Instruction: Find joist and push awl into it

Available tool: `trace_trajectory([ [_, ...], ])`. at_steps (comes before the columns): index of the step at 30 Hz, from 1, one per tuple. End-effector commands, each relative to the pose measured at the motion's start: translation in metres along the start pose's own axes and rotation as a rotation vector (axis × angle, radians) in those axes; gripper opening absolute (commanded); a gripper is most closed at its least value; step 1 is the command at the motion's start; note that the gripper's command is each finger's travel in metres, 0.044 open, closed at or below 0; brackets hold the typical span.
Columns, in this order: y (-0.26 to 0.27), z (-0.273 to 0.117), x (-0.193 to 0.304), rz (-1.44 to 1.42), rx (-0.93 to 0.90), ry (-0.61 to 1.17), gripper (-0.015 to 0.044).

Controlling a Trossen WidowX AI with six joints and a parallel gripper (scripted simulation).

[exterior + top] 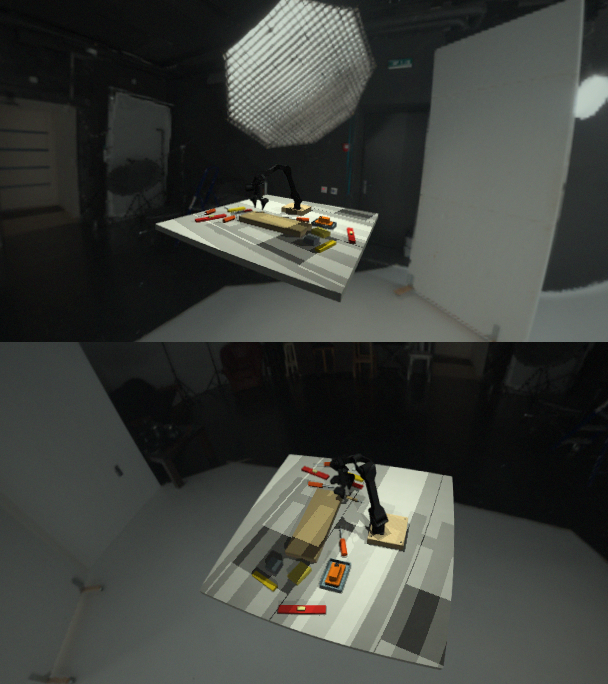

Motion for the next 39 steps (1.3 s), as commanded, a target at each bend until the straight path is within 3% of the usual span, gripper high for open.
trace_trajectory([
  [1, -0.014, 0.002, 0.003, 0.030, 0.002, 0.010, 0.0440],
  [13, -0.023, 0.003, 0.002, 0.030, 0.002, 0.010, 0.0440],
  [39, -0.022, 0.045, -0.001, 0.031, 0.002, 0.010, 0.0440],
])
Point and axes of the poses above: the point midway between the two fingers, 35 mm back from their tips, its own z axis out along the fingers, its own y axis across the jaws, x = y × z, the point moved 4 cm from there along -z, back along the fingers, and after that the axes turned 13 degrees about z, right-handed, at the moved point
